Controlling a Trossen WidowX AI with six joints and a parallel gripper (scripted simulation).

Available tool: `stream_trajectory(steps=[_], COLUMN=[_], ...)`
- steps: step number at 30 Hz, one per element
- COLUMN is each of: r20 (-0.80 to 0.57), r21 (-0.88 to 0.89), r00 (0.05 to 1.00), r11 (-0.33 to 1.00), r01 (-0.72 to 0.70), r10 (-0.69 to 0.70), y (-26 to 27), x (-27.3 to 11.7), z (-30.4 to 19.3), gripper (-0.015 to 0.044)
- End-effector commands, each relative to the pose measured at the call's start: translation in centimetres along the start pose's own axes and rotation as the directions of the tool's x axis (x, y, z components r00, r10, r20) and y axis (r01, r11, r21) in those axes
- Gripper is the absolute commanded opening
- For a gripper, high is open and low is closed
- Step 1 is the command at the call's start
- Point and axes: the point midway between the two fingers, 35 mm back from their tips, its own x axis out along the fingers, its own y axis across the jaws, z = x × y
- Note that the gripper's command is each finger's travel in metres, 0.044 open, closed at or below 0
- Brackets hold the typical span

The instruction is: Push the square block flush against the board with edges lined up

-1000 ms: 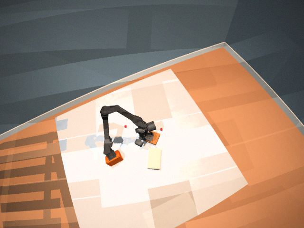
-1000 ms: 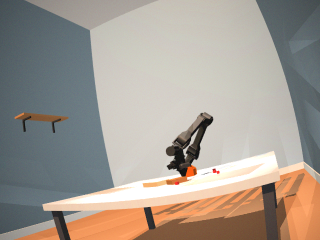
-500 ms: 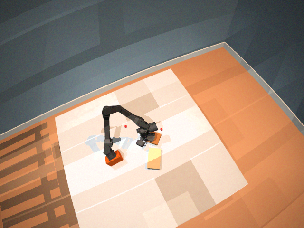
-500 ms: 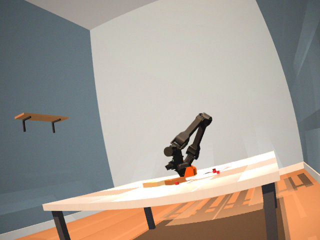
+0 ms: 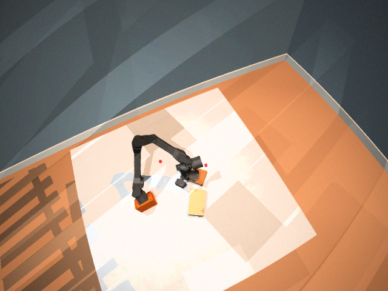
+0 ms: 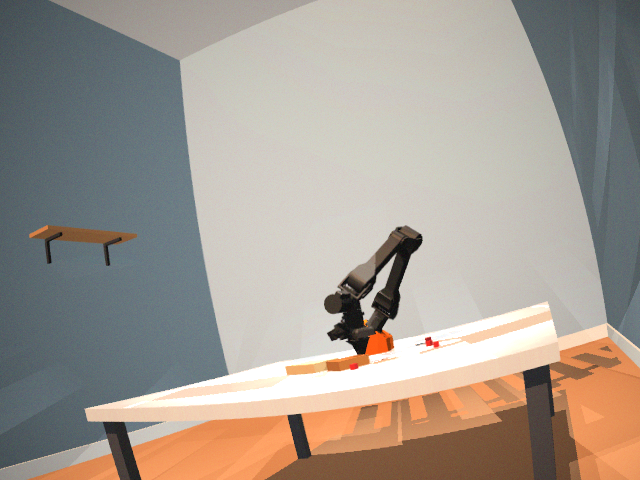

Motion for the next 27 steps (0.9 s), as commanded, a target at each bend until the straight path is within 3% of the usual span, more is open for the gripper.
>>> stream_trajectory(steps=[1, 27], r20=[-0.001, -0.006], r21=[0.0, 0.001], r00=[1.0, 1.0], r11=[1.0, 1.0], r01=[0.007, 0.006], r10=[-0.007, -0.006], y=[-0.1, 0.0], x=[0.2, 0.3], z=[-0.1, -4.4], gripper=[0.0, 0.0])
